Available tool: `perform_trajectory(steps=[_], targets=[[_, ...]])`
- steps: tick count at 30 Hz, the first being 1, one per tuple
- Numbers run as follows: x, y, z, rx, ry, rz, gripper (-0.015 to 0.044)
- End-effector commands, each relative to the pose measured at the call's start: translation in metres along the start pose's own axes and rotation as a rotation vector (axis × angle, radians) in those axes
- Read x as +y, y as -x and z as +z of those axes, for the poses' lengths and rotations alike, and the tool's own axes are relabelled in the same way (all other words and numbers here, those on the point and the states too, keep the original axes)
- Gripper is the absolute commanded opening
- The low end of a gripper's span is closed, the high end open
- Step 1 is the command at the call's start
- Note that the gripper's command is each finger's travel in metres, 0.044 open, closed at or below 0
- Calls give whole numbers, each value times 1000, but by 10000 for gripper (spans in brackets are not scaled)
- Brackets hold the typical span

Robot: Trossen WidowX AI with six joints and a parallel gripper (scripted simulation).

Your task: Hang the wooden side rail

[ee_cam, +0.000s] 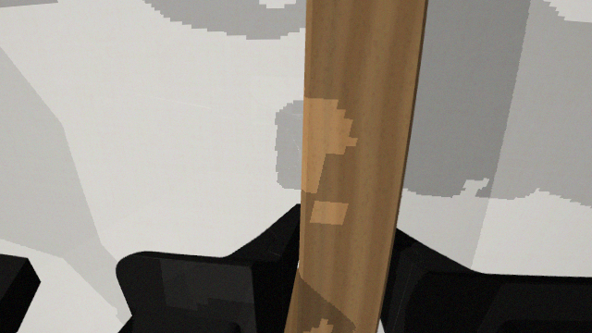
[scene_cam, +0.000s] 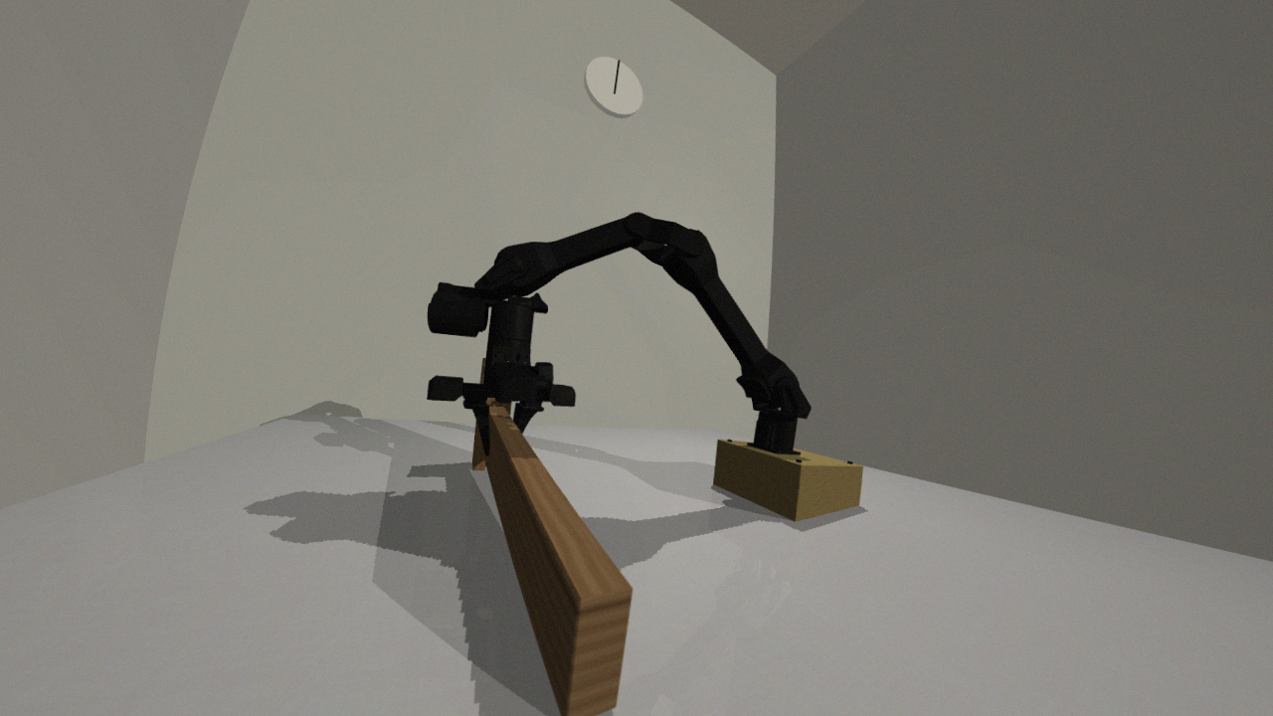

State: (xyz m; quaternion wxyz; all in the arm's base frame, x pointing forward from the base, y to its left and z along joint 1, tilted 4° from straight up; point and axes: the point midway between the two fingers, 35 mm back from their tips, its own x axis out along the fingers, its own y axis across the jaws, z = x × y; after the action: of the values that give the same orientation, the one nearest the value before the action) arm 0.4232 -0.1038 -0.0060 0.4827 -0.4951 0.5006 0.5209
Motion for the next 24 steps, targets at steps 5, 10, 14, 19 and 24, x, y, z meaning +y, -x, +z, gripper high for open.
perform_trajectory(steps=[5,10,14,19,24], targets=[[0,1,-3,5,3,-5,0],[0,1,-4,5,3,-5,0],[0,0,-4,5,3,-5,0],[0,0,-4,5,3,-5,0],[0,1,-5,5,3,-5,0]])
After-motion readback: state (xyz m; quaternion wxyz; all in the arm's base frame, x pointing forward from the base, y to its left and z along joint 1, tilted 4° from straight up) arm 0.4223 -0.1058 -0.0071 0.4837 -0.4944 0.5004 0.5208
